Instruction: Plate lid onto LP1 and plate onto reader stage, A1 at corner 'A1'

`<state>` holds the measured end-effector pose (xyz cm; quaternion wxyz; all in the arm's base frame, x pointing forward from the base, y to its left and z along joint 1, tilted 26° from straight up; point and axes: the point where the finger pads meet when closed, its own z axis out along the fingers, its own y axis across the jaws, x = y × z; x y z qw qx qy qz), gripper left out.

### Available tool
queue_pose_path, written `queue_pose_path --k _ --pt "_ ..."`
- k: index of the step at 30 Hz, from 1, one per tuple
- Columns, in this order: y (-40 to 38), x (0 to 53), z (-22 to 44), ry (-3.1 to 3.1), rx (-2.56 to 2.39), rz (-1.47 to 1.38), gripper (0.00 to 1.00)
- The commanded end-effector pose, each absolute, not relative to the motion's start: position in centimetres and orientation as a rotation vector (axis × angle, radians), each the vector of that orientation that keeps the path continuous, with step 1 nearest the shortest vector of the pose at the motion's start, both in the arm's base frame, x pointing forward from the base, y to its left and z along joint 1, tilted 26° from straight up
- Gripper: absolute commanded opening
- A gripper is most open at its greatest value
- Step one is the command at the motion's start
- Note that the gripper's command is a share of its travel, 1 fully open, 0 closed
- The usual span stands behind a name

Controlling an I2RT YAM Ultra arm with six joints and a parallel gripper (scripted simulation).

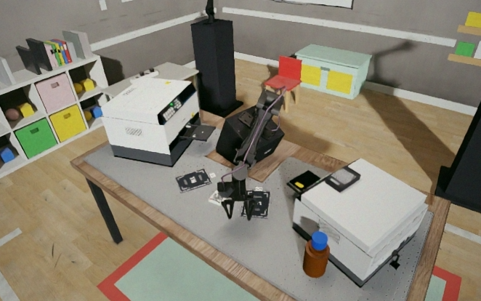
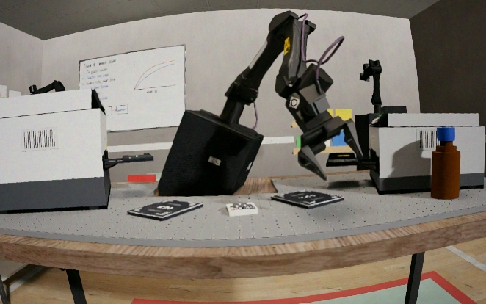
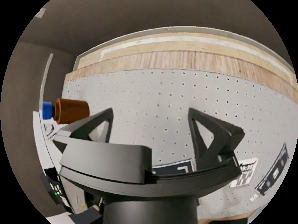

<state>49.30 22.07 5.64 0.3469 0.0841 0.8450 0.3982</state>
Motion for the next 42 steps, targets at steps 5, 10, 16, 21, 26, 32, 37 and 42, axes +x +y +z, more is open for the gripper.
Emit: queue_pose_path --k 5,10,16,21,26,32,37,42 --pt "24.0 48.1 8.8 2.252 0.306 1.028 1.00" --pt "24.9 47.0 9.4 2.293 0.341 1.026 1.00" --pt "26.0 45.4 10.1 2.352 0.390 1.018 1.00" --pt "26.8 43.7 10.9 2.391 0.424 1.008 1.00" --pt "27.5 41.9 11.6 2.429 0.457 0.995 1.00" --pt "27.9 40.5 12.2 2.466 0.490 0.978 1.00" --pt "28.3 38.6 12.9 2.502 0.522 0.958 1.00" --pt "28.5 36.7 13.6 2.537 0.553 0.935 1.00"
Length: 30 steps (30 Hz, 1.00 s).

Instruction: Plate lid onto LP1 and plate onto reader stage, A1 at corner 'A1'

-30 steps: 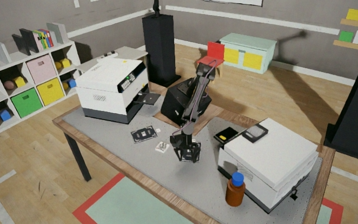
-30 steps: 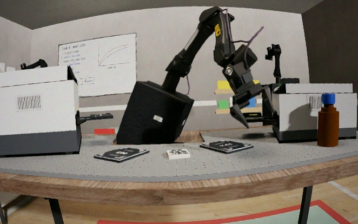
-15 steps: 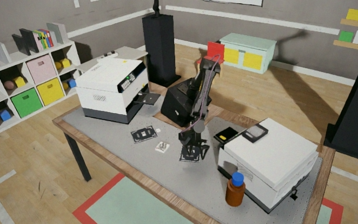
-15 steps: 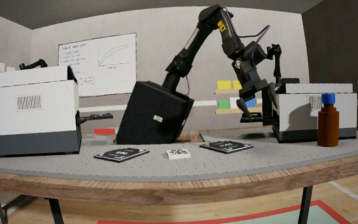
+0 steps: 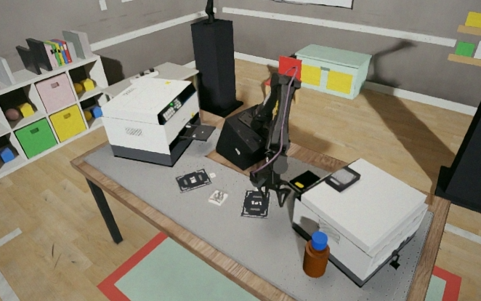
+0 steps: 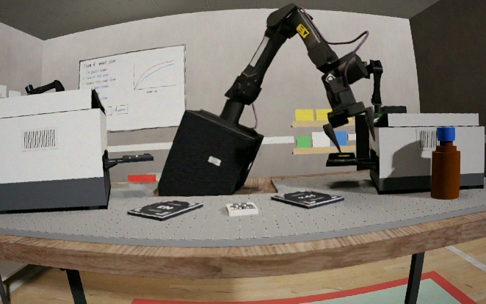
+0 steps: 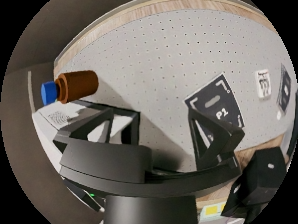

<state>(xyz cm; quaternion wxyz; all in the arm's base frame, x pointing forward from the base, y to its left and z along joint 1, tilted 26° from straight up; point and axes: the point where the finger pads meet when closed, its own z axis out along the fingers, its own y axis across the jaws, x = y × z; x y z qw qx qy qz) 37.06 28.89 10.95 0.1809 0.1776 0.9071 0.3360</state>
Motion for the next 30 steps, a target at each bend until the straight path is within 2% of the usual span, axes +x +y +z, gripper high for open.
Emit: queue_pose_path --k 1,7,8,9,18,21,27,30 --pt "28.6 36.3 13.8 2.537 0.553 0.935 1.00" --pt "28.6 34.8 14.3 2.570 0.584 0.908 1.00" --pt "27.9 33.6 12.7 2.608 0.597 0.872 1.00" --pt "28.5 34.0 14.6 2.590 0.603 0.889 1.00" --pt "27.9 30.6 14.9 2.646 0.647 0.829 1.00" --pt "27.8 31.0 15.7 2.649 0.659 0.838 1.00" --pt "28.6 27.6 14.1 2.722 0.642 0.798 1.00" --pt "29.9 27.0 15.8 2.751 0.611 0.844 1.00"
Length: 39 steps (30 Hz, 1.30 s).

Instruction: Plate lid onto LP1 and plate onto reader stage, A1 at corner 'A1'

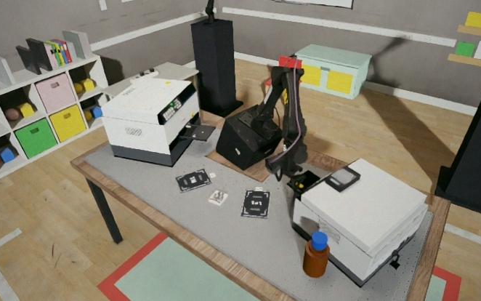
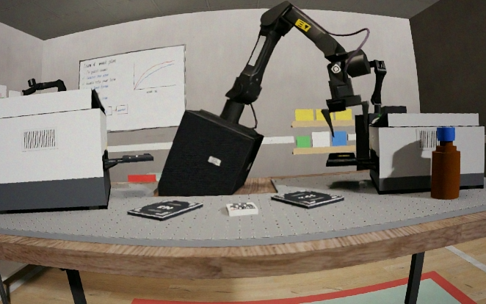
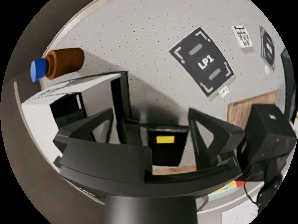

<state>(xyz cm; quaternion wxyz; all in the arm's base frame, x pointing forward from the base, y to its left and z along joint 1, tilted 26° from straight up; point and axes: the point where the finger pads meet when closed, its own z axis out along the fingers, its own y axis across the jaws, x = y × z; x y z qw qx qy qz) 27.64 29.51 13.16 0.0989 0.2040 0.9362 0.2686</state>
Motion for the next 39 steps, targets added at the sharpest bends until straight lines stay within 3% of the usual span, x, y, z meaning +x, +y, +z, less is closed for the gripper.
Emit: queue_pose_path --k 1,39 --pt "29.9 26.8 15.8 2.742 0.616 0.831 1.00" --pt "31.1 12.9 14.9 2.968 0.547 0.686 1.00"
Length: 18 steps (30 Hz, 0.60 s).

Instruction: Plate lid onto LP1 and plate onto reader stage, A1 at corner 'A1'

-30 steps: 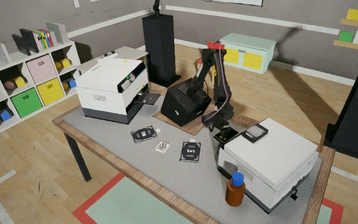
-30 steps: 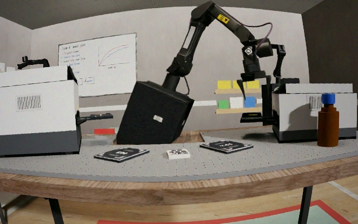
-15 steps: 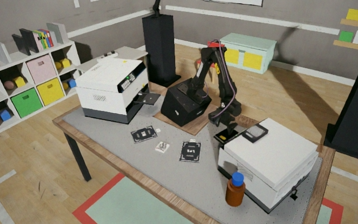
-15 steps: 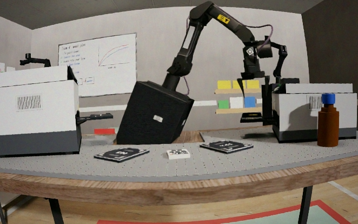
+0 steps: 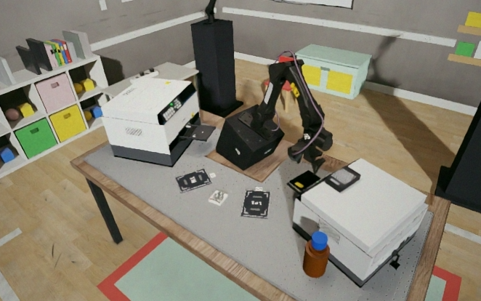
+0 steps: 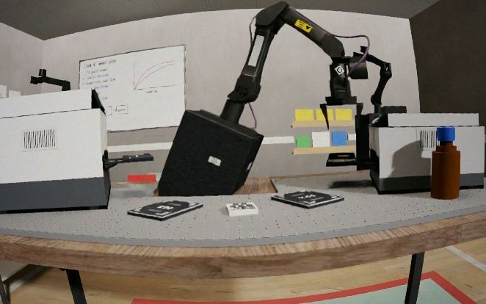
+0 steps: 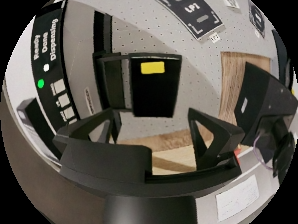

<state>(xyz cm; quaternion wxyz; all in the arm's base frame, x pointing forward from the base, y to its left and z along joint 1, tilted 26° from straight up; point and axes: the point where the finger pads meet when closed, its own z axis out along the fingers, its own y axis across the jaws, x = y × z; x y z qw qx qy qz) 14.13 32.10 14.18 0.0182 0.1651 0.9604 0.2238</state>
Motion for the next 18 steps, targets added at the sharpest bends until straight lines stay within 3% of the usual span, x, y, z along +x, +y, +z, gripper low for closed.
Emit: queue_pose_path --k 1,18 --pt "31.1 12.9 14.9 2.968 0.547 0.686 1.00" --pt "31.5 12.6 15.4 2.968 0.550 0.698 1.00"
